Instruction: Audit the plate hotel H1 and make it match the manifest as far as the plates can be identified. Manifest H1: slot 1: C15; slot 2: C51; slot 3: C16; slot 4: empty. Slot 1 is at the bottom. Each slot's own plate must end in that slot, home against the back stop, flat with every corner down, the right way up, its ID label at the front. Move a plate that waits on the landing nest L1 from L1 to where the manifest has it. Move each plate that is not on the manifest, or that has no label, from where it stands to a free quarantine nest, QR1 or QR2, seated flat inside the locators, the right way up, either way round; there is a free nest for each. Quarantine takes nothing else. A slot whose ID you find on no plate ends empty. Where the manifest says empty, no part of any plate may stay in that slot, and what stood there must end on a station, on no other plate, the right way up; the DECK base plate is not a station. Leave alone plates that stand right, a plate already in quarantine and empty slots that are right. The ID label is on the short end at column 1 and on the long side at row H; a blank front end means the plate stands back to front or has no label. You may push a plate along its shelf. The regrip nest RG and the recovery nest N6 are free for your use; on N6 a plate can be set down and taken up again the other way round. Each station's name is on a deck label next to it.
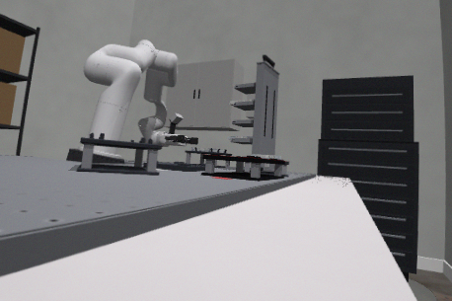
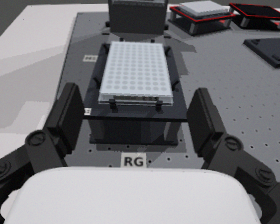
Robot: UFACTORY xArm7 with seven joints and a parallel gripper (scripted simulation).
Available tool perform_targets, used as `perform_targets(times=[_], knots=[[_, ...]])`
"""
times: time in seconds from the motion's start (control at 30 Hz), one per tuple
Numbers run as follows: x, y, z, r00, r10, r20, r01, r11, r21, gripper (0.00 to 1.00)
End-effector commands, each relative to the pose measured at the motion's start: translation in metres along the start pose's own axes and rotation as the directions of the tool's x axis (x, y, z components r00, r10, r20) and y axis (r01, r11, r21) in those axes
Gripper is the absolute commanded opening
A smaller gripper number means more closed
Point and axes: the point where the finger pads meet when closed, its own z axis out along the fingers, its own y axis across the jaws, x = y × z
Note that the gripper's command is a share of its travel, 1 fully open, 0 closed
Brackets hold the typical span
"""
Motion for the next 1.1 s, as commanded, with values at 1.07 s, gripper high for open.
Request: perform_targets(times=[1.07], knots=[[0.087,0.0,0.003,1.0,0.003,0.002,-0.003,1.0,0.0,1.0]])
